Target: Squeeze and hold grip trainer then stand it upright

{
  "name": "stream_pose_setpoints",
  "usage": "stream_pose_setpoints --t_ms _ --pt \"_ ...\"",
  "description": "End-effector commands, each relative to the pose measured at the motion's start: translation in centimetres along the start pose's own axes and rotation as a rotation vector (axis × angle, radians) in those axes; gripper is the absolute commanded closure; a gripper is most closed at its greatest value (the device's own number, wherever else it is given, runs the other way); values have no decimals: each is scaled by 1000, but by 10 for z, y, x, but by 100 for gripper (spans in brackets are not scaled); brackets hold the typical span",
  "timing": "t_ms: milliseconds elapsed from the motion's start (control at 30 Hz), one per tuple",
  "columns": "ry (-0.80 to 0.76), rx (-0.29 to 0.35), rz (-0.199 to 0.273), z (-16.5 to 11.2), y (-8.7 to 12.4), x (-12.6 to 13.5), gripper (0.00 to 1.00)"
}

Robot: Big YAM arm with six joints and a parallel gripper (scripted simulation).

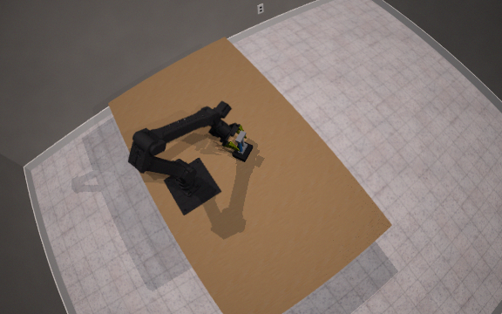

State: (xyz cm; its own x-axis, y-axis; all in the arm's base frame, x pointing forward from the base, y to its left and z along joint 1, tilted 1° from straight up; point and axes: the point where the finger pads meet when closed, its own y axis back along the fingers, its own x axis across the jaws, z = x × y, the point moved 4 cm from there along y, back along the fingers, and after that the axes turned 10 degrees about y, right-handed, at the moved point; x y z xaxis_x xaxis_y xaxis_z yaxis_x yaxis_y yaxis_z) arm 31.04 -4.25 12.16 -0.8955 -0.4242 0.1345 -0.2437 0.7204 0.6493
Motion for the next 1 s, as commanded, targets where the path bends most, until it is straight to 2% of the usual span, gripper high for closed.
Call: stream_pose_setpoints --t_ms 0,300,333,400,467,967 --pt "4 -3 1 -1 -2 -4 24" --pt "4 -3 1 -1 -2 -4 24" --pt "4 -3 1 -1 -2 -4 79" --pt "4 -3 1 -1 -2 -4 79" --pt "-14 4 -22 -8 3 -13 79" --pt "-8 2 -17 -5 1 -11 79"
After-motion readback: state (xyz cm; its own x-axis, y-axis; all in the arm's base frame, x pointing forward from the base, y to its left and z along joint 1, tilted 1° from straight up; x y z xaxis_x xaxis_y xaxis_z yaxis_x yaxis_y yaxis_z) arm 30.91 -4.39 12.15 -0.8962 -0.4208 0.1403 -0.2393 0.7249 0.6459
